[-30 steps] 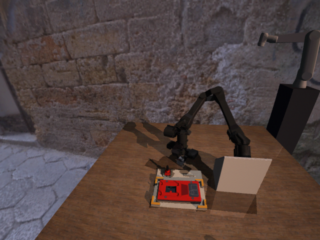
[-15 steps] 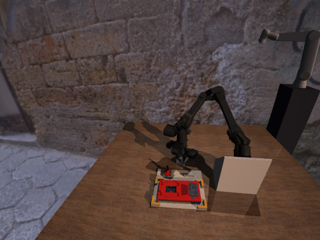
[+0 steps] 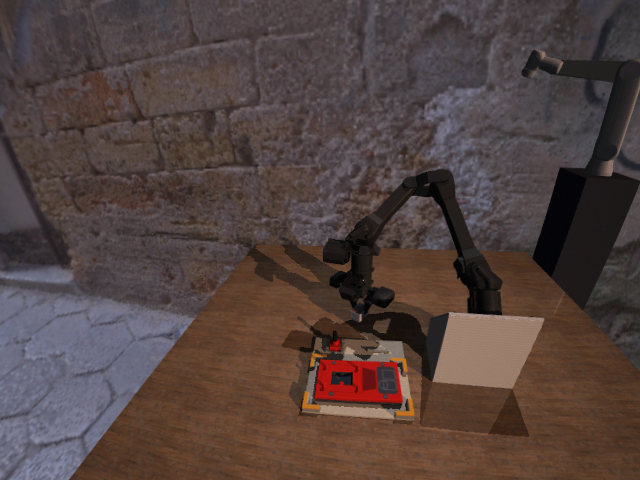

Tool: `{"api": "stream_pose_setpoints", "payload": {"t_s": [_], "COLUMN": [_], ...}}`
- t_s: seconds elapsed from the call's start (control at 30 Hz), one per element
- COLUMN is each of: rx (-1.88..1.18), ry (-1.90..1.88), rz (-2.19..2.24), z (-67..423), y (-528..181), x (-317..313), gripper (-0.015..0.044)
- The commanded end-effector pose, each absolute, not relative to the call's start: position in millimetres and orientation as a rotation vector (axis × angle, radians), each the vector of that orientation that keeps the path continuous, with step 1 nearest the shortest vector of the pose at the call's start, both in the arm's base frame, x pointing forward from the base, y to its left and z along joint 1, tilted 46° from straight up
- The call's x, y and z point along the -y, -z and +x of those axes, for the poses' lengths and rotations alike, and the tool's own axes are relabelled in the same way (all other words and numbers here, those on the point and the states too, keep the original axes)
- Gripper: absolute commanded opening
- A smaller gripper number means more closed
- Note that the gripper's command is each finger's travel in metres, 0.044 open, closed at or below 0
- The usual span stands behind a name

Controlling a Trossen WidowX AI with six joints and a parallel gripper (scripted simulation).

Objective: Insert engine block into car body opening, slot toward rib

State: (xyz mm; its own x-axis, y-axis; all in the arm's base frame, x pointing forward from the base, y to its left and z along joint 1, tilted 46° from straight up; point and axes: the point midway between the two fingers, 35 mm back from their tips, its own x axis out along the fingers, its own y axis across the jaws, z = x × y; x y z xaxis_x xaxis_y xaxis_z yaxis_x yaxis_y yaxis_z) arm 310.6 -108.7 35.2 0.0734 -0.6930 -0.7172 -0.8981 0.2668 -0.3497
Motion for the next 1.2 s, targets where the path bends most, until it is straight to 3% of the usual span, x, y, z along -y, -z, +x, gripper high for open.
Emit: {"api": "stream_pose_setpoints", "payload": {"t_s": [0.0, 0.73, 1.17], "rx": [-1.676, -1.697, -1.681], "ry": [-0.291, -0.287, -0.177], "rz": [-1.481, -1.501, -1.404], "z": [311.4, 301.8, 314.2], "y": [-45.9, -96.6, -73.8], "x": [99.8, 57.2, 43.8], "gripper": [0.0000, 0.0000, 0.0000]}}
